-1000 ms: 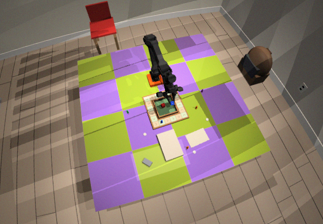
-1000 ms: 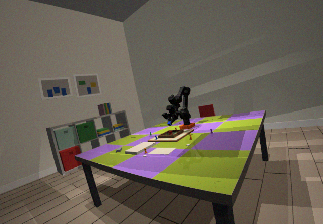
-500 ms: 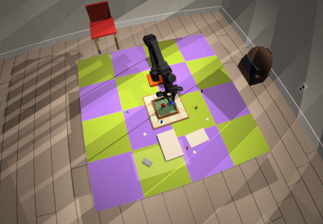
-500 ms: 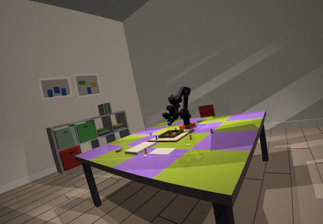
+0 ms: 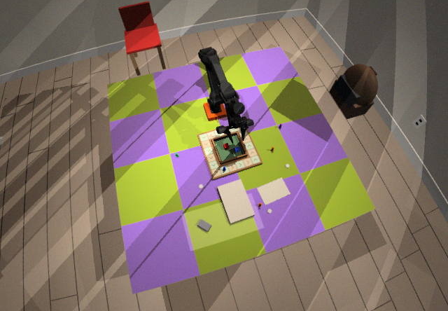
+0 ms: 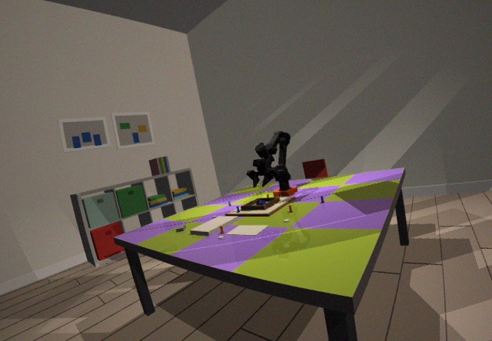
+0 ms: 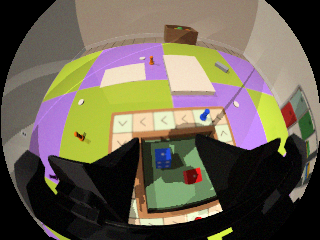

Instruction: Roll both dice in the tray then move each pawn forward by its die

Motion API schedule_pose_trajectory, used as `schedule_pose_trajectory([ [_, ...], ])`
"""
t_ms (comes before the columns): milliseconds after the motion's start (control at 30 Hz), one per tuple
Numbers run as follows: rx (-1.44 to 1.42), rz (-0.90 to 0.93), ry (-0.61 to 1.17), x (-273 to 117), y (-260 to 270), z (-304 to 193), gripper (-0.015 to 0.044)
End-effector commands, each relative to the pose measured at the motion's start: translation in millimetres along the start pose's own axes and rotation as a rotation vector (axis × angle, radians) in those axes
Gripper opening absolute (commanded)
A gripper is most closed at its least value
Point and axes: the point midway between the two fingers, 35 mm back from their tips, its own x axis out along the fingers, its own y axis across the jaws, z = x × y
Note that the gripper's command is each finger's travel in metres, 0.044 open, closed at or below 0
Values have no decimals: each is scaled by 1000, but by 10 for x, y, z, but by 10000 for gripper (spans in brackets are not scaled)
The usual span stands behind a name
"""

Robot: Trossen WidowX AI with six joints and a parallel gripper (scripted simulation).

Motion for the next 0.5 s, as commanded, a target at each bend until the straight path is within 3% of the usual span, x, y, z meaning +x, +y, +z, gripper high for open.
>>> schedule_pose_trajectory([
  [0,6,1,-38,-202,5,255,368],
  [100,6,1,-38,-202,5,255,440],
  [200,3,0,-3,-180,7,254,440],
  [467,-11,-5,424,57,8,203,440],
])
